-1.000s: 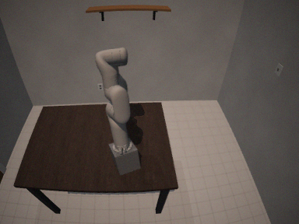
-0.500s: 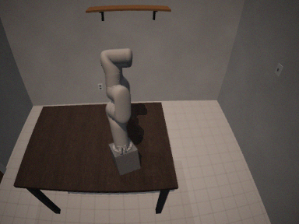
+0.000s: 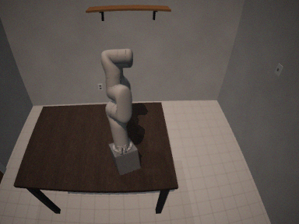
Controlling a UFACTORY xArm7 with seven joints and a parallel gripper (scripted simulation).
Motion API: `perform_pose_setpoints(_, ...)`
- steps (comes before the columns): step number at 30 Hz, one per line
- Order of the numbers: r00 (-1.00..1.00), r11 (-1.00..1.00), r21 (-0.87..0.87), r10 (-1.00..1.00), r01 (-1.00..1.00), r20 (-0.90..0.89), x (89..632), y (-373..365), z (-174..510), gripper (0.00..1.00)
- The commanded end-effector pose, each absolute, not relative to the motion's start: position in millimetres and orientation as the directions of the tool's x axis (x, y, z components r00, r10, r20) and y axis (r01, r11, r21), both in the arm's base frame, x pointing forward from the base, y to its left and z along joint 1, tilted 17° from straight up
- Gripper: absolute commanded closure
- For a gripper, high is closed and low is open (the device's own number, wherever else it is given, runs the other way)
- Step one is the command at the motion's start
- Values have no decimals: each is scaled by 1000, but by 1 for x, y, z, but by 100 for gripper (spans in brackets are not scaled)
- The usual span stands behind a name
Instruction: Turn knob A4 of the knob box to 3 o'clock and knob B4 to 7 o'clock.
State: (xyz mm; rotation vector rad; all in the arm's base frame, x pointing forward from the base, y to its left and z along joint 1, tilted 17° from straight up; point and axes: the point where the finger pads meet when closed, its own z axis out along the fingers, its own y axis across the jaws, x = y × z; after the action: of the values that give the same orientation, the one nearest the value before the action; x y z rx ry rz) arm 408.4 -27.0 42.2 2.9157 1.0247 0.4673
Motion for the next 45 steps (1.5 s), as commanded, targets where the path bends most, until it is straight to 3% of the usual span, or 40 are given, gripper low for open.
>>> perform_pose_setpoints(1,741,-785,116,614,608,273,409,-27,43,81)
perform_pose_setpoints(45,741,-785,116,614,608,273,410,-27,39,81)
